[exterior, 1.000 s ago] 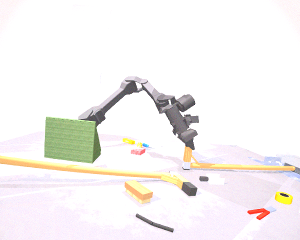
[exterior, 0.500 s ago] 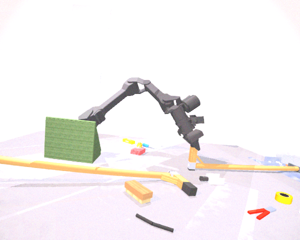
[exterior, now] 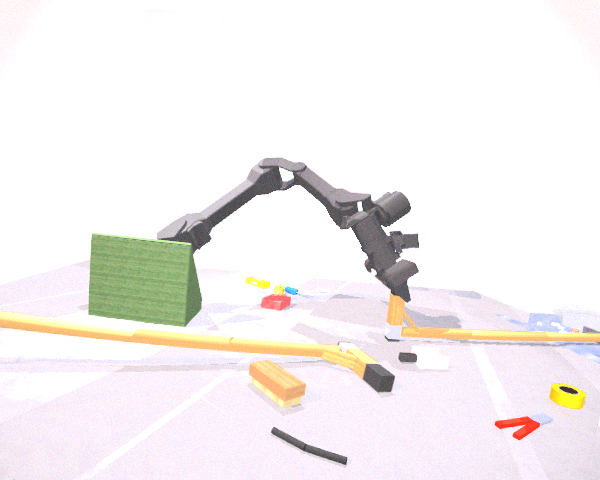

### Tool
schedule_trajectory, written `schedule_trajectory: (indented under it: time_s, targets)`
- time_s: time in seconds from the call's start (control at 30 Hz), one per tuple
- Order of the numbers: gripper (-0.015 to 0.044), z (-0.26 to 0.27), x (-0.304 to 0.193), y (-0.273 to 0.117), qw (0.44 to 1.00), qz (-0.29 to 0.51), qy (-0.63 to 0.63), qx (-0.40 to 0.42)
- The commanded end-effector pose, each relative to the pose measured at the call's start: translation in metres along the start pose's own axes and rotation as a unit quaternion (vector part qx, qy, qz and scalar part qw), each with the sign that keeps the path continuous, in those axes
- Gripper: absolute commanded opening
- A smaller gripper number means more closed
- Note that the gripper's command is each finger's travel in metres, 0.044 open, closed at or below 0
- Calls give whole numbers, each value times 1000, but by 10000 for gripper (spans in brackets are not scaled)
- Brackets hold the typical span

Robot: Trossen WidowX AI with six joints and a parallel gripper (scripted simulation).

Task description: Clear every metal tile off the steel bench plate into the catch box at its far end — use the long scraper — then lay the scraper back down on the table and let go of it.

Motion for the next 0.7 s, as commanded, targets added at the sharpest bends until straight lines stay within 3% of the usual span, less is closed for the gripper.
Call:
schedule_trajectory:
  time_s: [0.0, 0.67]
  targets:
    - [0, 1, 10, 2, 1000, -7, -1, -2]
    - [0, 4, 32, 20, 1000, -8, -2, -1]
Point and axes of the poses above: the point midway between the two fingers, 35 mm back from their tips, its own y axis out along the fingers, its own z axis across the jaws, x = y × z, the point moved 8 cm from there along -y, back along the fingers, and after that the axes turned 4 degrees about y, right-handed, at the moved point
